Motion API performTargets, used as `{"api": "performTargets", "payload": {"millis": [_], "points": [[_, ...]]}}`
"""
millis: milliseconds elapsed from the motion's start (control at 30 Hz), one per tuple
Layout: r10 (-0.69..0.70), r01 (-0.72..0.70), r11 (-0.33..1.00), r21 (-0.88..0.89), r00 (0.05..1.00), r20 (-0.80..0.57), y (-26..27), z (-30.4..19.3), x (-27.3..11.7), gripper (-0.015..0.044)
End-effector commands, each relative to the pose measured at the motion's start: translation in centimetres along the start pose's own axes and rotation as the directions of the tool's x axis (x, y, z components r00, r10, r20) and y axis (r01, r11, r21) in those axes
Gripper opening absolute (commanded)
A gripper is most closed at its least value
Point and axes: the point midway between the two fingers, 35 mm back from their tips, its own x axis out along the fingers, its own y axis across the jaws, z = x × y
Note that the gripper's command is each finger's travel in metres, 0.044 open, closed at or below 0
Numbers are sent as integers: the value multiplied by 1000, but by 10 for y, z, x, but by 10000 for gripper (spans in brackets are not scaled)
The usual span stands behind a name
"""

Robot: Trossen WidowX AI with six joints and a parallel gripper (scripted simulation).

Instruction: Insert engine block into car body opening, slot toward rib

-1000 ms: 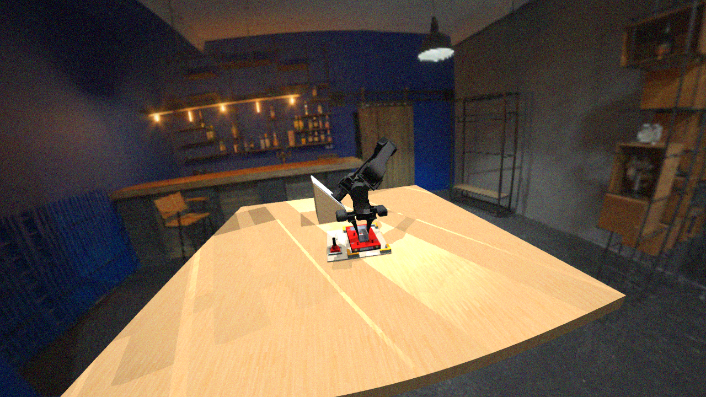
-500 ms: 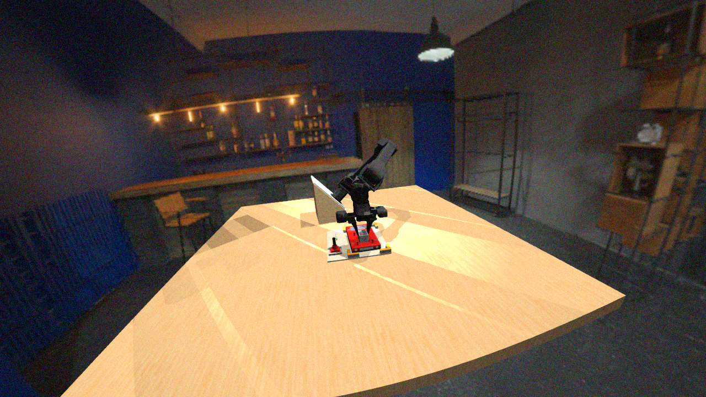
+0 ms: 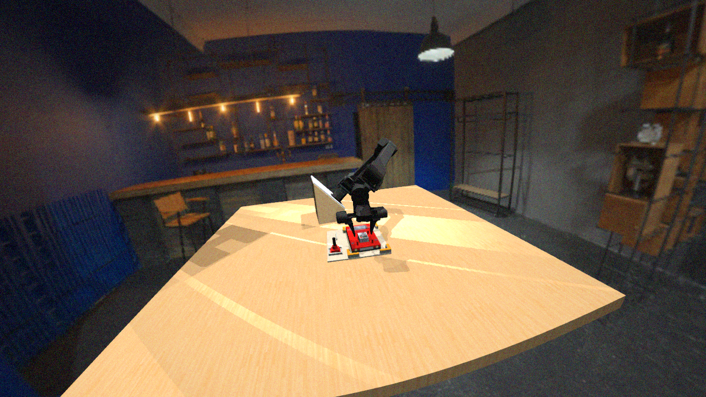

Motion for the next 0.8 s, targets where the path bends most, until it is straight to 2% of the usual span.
{"api": "performTargets", "payload": {"millis": [0, 67, 433, 533, 667, 767], "points": [[-1, 1, 1000, -1, 1000, 0, 0, 0, 0, 396], [-1, 1, 1000, -1, 1000, 0, 0, 0, 0, 440], [-1, 1, 1000, -1, 1000, 0, 0, 0, 0, 440], [4, -4, 1000, 2, 1000, 1, -1, 1, -15, 440], [4, -4, 1000, 2, 1000, 1, -1, 1, -15, 440], [4, -4, 1000, 2, 1000, 1, -1, 1, -15, 361]]}}
